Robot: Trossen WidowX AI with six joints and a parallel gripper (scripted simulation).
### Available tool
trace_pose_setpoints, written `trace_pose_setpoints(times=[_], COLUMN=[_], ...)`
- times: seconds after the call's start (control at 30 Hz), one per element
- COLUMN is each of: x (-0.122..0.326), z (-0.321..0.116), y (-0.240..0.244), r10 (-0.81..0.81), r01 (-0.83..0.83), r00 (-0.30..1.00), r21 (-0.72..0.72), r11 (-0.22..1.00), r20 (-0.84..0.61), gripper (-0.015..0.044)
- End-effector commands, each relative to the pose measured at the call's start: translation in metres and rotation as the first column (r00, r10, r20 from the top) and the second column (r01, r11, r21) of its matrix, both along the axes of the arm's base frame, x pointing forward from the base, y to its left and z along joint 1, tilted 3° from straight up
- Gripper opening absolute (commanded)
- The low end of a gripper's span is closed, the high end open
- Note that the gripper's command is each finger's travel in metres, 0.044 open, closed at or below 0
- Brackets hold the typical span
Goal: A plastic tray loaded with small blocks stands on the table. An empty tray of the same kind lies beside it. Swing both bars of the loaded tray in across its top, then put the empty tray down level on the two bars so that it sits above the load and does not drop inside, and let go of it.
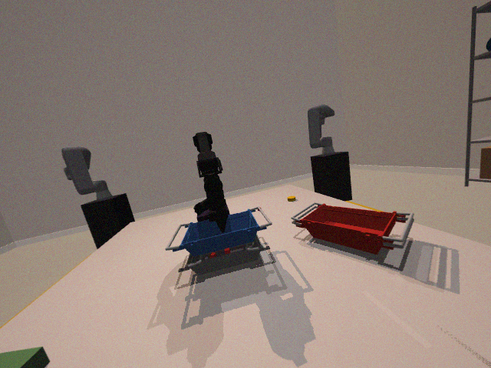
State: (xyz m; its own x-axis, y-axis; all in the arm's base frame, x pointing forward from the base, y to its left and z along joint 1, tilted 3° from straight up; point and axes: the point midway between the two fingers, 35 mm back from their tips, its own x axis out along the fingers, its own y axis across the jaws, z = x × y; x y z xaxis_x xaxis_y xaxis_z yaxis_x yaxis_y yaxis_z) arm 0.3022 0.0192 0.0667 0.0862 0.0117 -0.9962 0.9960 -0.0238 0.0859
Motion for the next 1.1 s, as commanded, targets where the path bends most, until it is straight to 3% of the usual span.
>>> trace_pose_setpoints(times=[0.0, 0.3, 0.6, 1.07], x=[-0.001, -0.001, 0.0, -0.003], z=[-0.001, -0.001, 0.005, 0.084], y=[0.0, 0.0, 0.0, -0.001], r10=[-0.003, -0.003, 0.0, -0.003], r01=[0.003, 0.003, 0.0, 0.003], r00=[1.0, 1.0, 1.0, 1.0], r21=[0.002, 0.002, 0.0, 0.002], r11=[1.0, 1.0, 1.0, 1.0], r20=[-0.004, -0.004, -0.001, -0.002], gripper=[0.0308, 0.044, 0.044, 0.044])
